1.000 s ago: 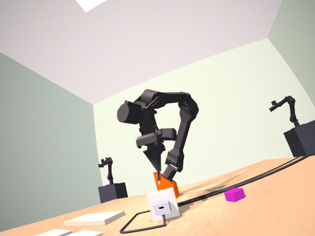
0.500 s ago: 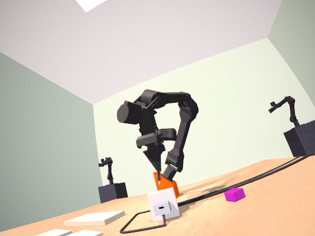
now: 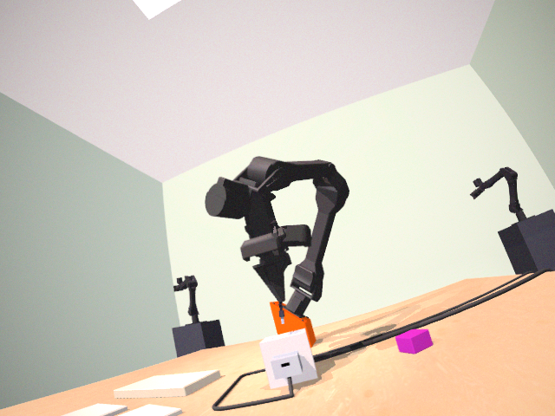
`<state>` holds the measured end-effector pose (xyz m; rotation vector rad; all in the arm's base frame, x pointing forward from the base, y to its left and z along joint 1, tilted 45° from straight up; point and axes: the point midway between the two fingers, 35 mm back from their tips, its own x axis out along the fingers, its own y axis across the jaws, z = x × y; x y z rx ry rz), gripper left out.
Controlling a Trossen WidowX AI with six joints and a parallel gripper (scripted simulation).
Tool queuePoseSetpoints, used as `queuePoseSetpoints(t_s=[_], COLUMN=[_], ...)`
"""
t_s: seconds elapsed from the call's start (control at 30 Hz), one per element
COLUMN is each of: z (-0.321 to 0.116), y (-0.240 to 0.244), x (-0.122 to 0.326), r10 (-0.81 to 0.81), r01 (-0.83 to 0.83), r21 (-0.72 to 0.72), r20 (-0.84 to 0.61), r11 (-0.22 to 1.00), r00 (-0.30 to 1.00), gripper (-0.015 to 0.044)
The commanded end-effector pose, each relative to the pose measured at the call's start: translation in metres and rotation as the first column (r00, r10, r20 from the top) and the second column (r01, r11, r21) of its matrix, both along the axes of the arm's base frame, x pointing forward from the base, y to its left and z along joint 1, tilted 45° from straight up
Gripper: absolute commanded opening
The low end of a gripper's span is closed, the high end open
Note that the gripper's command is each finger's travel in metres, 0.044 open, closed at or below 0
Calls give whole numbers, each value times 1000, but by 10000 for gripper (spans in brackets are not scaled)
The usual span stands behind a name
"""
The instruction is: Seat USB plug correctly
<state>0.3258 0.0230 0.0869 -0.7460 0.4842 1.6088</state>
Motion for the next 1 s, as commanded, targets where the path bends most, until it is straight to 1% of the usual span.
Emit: queuePoseSetpoints(t_s=[0.0, 0.97], z=[0, -1], y=[2, 6], x=[-1, -2], r10=[5, 17], r01=[-5, -17], r21=[10, 36], r20=[0, 5], r11=[1000, 999], r00=[1000, 1000], gripper=[0, 0])
